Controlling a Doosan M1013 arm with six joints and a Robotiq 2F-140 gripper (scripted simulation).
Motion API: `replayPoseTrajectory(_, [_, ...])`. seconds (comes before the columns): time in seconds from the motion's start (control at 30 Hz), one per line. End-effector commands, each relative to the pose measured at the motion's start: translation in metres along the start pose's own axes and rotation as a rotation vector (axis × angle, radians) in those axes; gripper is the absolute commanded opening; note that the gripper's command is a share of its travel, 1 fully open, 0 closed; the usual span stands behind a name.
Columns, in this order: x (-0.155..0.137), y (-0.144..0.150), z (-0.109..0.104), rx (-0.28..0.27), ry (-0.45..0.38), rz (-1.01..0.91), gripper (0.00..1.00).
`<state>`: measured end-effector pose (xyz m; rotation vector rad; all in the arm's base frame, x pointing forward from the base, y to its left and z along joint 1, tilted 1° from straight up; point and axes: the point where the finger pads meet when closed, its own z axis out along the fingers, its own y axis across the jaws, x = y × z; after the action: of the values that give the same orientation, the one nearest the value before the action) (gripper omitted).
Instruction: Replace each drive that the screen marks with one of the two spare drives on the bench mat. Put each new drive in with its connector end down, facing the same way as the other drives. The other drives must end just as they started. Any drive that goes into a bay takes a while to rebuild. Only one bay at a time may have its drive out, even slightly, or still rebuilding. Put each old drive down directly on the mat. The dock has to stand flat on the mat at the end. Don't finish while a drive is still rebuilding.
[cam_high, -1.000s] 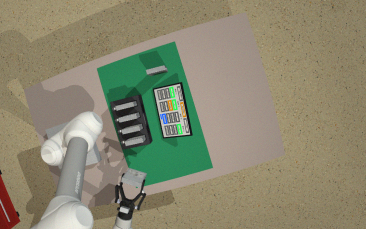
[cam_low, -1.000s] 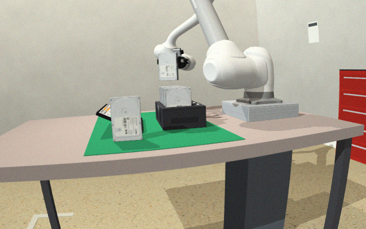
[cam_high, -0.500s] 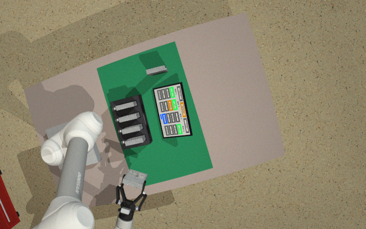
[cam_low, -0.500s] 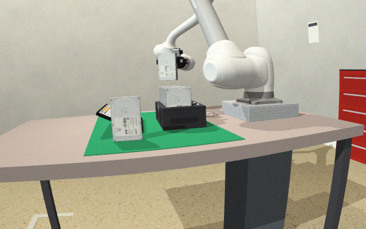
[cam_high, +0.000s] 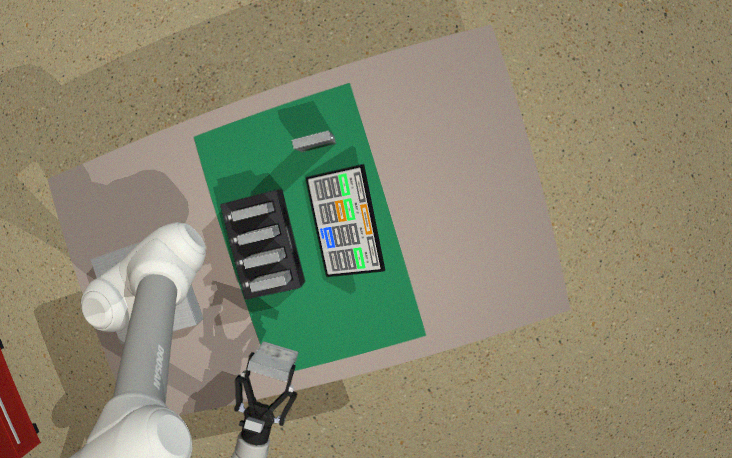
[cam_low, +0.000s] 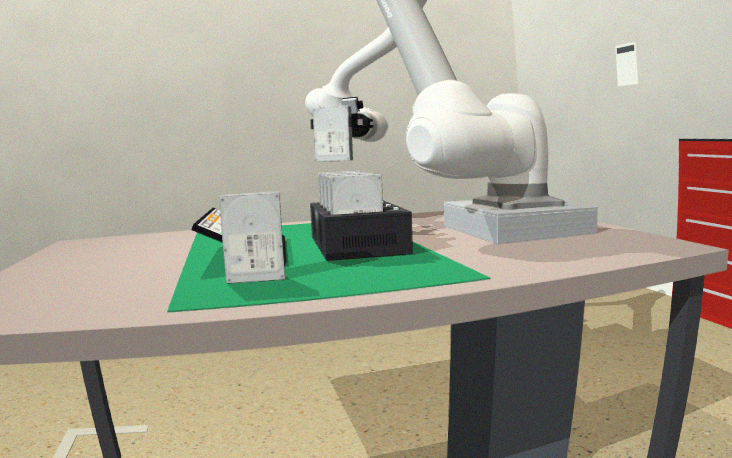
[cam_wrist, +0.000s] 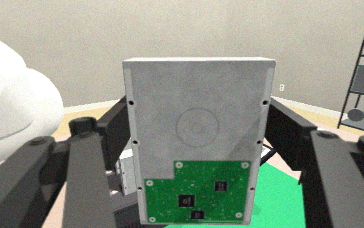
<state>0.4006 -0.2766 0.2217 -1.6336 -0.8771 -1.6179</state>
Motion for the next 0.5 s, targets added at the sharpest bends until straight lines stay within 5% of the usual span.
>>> replayPoseTrajectory(0.0, [0.001, 0.002, -0.001, 0.000, 0.000, -0.001, 0.10])
replayPoseTrajectory(0.47, [0.001, 0.012, -0.009, 0.000, 0.000, -0.001, 0.10])
